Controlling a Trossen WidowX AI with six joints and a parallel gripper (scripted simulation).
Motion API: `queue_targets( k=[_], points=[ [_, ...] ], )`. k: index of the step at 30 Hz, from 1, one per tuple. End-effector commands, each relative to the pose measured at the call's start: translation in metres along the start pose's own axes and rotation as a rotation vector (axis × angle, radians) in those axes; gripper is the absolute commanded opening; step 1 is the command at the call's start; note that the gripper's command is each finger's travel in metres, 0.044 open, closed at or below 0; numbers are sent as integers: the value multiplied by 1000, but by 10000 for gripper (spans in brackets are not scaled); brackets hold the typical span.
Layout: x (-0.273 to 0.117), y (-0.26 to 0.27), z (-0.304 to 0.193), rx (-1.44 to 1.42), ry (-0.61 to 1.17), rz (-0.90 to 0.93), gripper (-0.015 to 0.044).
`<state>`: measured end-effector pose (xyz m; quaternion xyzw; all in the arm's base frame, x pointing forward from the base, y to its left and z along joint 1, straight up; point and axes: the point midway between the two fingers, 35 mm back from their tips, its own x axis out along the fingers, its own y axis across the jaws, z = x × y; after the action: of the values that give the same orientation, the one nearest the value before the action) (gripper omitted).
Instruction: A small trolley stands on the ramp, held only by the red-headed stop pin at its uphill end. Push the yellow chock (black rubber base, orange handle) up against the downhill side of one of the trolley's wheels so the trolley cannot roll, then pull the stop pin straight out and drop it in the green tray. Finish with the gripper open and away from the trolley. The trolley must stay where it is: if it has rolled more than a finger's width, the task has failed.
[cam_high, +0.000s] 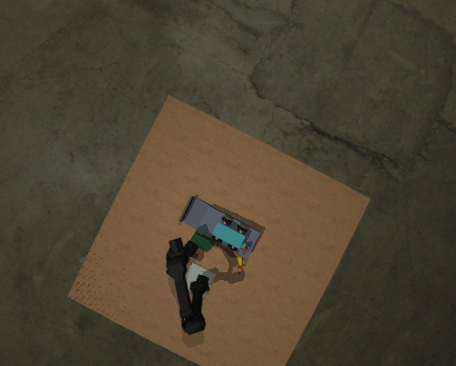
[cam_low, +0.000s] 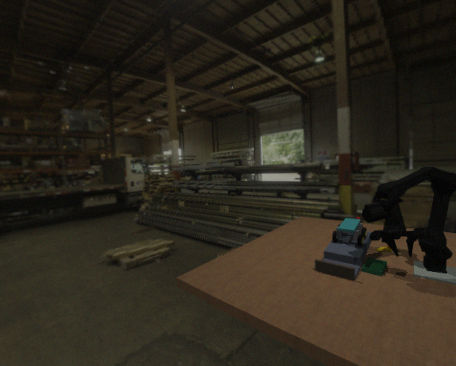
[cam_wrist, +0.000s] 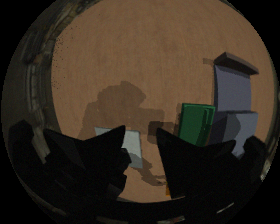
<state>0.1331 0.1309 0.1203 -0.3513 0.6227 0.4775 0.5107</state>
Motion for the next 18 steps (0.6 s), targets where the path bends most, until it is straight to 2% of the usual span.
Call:
queue_targets(
  k=[1,18],
  points=[
    [-7,-18,-8,-45,-26,-25,190],
    [-32,-89,-67,-155,-82,-177,190]
  ],
)
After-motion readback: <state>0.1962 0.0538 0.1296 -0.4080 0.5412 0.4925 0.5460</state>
